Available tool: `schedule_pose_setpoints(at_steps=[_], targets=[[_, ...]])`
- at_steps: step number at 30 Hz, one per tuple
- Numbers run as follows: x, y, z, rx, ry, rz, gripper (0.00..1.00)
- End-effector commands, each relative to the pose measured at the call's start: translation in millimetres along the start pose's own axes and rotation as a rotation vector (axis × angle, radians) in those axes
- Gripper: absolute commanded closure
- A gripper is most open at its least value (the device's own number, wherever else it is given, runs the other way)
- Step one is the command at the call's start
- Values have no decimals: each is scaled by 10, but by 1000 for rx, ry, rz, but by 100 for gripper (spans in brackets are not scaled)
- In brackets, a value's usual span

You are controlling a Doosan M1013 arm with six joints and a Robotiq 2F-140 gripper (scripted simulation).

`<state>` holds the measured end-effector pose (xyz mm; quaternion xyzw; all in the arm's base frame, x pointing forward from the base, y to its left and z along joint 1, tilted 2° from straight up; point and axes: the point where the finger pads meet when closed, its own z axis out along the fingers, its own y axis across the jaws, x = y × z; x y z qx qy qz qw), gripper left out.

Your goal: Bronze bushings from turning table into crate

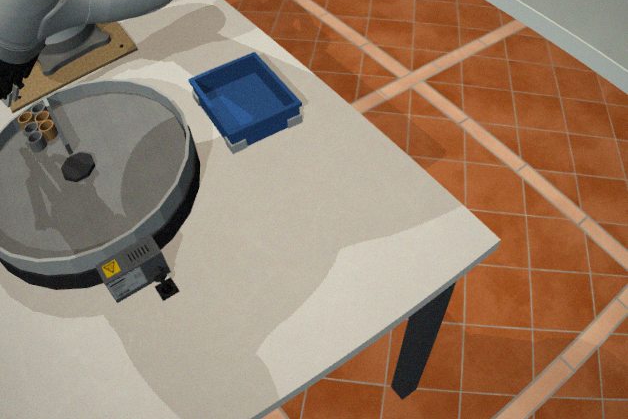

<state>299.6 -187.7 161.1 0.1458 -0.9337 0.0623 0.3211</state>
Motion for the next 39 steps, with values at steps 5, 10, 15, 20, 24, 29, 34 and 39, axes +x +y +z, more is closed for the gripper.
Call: schedule_pose_setpoints(at_steps=[5,10,15,20,24,29,34,39], targets=[[0,0,0,0,0,0,94],[0,0,0,0,0,-1,94],[-6,4,15,19,0,-22,94],[-44,27,95,123,-1,-148,94],[-82,49,168,217,-2,-260,94],[-97,58,194,252,-2,-302,94],[-97,58,194,252,-2,-302,94],[-97,58,194,252,-2,-302,94]])
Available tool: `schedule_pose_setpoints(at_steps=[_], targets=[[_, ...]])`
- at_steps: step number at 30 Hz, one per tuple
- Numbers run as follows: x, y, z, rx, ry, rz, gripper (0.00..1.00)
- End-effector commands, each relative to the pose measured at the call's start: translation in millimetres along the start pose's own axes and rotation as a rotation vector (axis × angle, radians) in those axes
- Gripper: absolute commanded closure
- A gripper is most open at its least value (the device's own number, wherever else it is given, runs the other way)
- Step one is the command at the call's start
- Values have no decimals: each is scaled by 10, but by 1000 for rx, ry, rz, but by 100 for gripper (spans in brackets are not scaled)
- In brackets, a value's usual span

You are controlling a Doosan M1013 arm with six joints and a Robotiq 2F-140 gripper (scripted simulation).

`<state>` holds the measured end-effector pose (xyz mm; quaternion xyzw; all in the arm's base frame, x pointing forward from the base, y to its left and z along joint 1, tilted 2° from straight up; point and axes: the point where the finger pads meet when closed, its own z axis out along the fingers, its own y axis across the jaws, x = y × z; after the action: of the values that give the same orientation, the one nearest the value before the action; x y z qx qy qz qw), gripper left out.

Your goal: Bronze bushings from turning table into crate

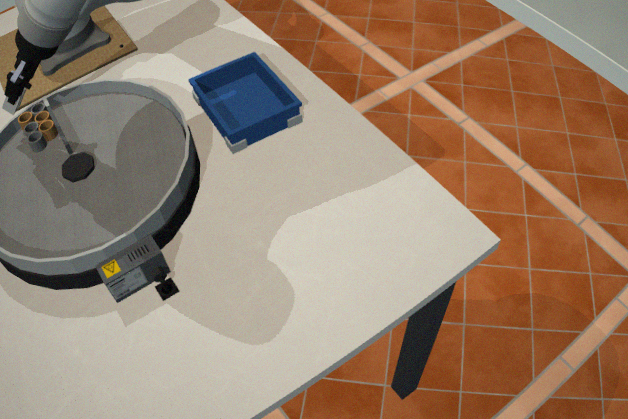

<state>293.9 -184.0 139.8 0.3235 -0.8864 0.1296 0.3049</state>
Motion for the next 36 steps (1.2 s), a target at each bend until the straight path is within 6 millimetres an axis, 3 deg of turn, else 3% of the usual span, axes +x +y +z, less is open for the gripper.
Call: schedule_pose_setpoints(at_steps=[1,27,36], targets=[[0,0,0,0,0,0,94],[-2,0,2,0,0,0,94],[-151,3,177,0,-1,2,94]])
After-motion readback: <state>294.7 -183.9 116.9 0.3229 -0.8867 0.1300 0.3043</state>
